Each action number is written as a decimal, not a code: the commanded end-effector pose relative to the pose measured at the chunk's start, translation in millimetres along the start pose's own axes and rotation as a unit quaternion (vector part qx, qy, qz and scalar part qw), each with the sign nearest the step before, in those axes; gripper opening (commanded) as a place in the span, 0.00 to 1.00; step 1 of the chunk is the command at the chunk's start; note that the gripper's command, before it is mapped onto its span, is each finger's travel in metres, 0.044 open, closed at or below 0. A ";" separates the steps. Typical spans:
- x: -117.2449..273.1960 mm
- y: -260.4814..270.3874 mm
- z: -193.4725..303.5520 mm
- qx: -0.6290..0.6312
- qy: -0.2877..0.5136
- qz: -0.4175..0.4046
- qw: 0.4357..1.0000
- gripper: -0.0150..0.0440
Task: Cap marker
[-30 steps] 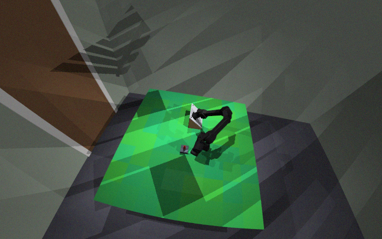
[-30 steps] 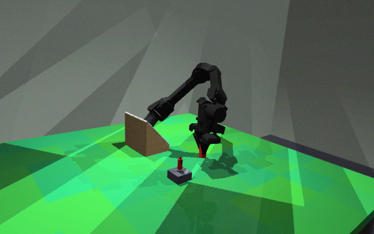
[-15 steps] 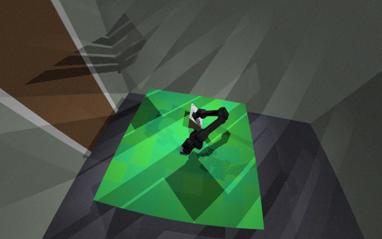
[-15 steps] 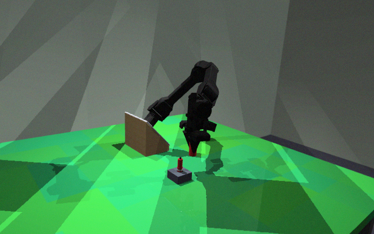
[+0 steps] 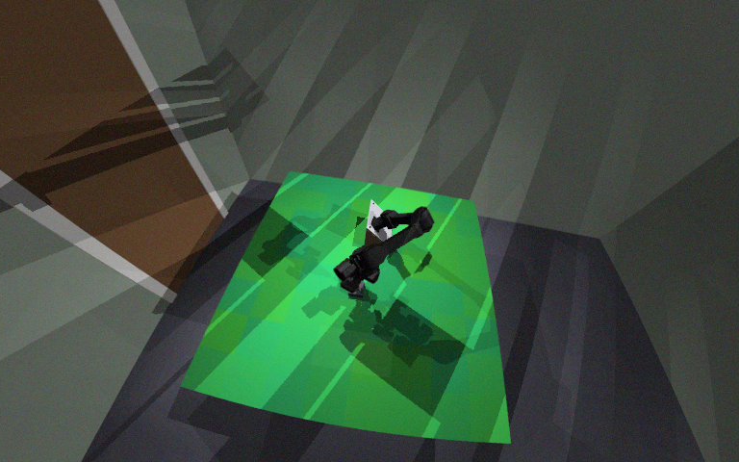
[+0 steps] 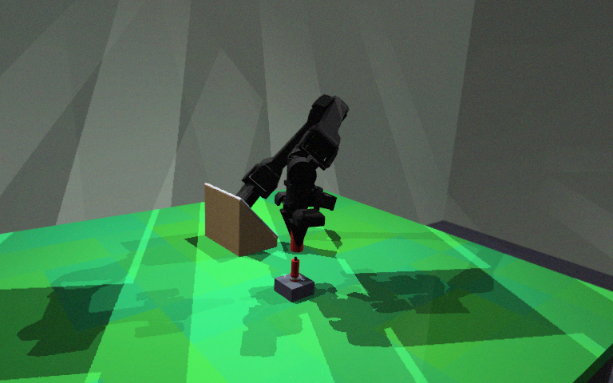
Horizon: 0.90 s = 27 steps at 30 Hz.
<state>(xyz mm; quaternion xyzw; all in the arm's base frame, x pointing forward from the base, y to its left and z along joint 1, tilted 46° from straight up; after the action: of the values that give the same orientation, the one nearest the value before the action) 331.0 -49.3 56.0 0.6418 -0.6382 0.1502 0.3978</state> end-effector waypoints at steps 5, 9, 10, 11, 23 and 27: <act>-4.9 -0.5 1.5 0.005 0.001 -0.002 1.000 0.25; -8.6 -0.8 1.4 0.005 0.001 -0.002 1.000 0.25; -10.2 -1.0 1.4 0.005 0.001 -0.002 1.000 0.25; -11.8 -1.1 1.4 0.005 0.001 -0.002 1.000 0.25; -31.6 -1.7 1.3 0.005 0.001 -0.002 1.000 0.25; -38.1 -1.7 1.3 0.005 0.001 -0.002 1.000 0.25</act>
<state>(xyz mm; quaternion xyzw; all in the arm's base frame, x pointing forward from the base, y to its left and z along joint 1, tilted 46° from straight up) 327.8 -28.0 31.4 0.6443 -0.6357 0.1550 0.3959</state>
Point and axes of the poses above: the point midway between the two fingers, 35 mm back from their tips, its own x axis back along the fingers, its own y axis across the jaws, z = x × y, the point moved 9 cm from there along x, back along the fingers, and after that the axes turned 7 degrees about -x, right-handed, at the moved point
